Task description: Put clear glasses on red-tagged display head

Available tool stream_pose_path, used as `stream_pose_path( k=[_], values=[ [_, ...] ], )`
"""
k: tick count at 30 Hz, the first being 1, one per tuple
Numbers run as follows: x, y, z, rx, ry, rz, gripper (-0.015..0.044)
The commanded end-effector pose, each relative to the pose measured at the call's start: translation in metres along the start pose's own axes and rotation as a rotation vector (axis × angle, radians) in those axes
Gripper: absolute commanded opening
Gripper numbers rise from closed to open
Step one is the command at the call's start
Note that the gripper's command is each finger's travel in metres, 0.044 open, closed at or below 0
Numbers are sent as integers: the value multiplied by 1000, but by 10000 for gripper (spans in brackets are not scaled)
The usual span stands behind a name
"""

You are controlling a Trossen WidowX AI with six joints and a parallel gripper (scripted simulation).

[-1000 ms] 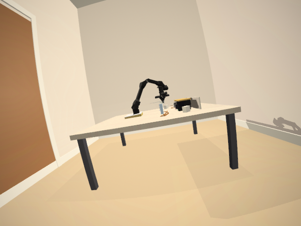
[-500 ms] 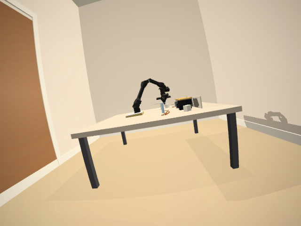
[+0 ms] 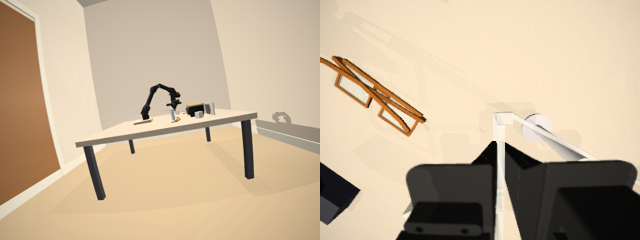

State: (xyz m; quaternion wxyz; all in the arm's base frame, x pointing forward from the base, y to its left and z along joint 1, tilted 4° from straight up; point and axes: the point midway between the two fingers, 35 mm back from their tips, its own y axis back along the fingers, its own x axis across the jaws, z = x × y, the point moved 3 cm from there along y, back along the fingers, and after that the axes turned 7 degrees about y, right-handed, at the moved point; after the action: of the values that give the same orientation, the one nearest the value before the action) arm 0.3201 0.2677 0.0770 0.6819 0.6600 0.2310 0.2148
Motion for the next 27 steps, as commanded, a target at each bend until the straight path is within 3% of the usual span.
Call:
stream_pose_path(
  k=[1,27],
  values=[
    [2,1,-3,4,-3,3,0],
    [10,1,-15,5,-3,4,0]
  ],
)
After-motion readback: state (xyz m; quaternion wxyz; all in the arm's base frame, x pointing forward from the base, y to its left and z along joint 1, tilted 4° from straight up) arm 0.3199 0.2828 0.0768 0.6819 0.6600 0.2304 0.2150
